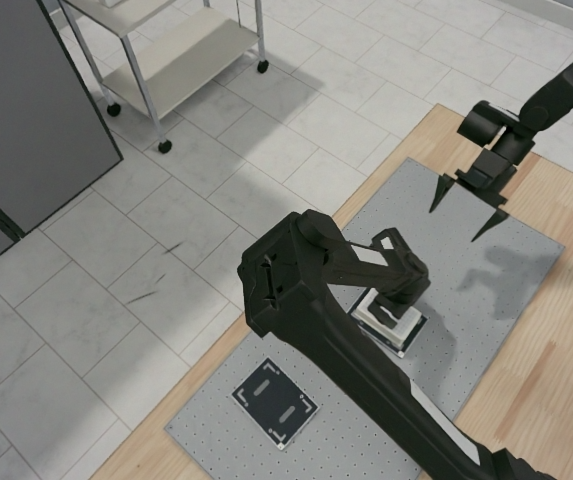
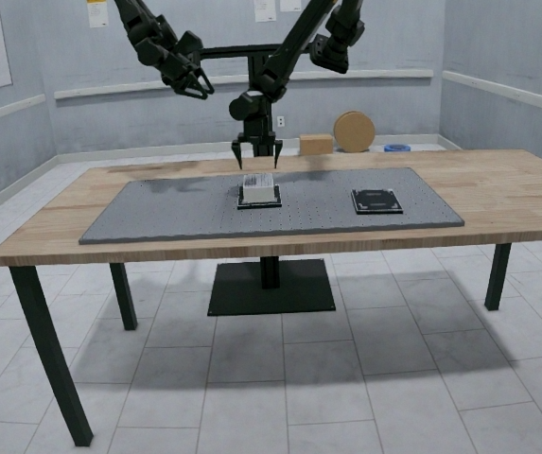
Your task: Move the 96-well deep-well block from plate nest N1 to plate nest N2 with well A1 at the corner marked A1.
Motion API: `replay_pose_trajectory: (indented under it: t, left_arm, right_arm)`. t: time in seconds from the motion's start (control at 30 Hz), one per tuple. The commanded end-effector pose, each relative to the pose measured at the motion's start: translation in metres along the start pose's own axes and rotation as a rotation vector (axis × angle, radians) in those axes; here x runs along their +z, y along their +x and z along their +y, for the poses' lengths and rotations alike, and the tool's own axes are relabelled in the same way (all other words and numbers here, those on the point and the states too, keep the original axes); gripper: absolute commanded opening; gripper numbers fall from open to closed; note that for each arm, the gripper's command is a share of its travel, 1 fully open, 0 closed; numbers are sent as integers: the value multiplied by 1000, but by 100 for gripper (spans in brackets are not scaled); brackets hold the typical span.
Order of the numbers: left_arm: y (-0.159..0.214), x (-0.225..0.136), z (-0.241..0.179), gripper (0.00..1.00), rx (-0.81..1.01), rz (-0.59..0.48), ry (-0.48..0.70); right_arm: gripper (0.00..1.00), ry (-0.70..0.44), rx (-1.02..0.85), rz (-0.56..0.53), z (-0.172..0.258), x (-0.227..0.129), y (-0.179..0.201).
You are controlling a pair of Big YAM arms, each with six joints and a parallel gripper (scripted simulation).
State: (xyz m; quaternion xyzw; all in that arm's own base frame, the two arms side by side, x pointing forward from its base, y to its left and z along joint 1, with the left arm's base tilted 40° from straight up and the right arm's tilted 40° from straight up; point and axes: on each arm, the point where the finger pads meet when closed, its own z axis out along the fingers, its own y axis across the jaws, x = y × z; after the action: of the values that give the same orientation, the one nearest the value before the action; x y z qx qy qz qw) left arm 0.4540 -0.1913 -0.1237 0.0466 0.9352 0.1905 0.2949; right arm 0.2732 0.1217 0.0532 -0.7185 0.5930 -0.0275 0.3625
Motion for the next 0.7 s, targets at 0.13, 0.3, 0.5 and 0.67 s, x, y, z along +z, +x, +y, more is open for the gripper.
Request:
replay_pose_trajectory:
  t: [0.13,0.3,0.5,0.67]
  left_arm:
    - [0,-8,-4,100,229,-133,41]
    - [4,-10,7,100,391,-288,62]
    - [3,-25,8,100,547,-467,109]
    - [4,-30,8,100,592,-531,135]
  right_arm:
    - [100,19,-20,-6,-11,-3,-3]
    - [100,19,-20,-6,-11,-3,-3]
    - [100,19,-20,-6,-11,-3,-3]
    - [100,19,-20,-6,-11,-3,-3]
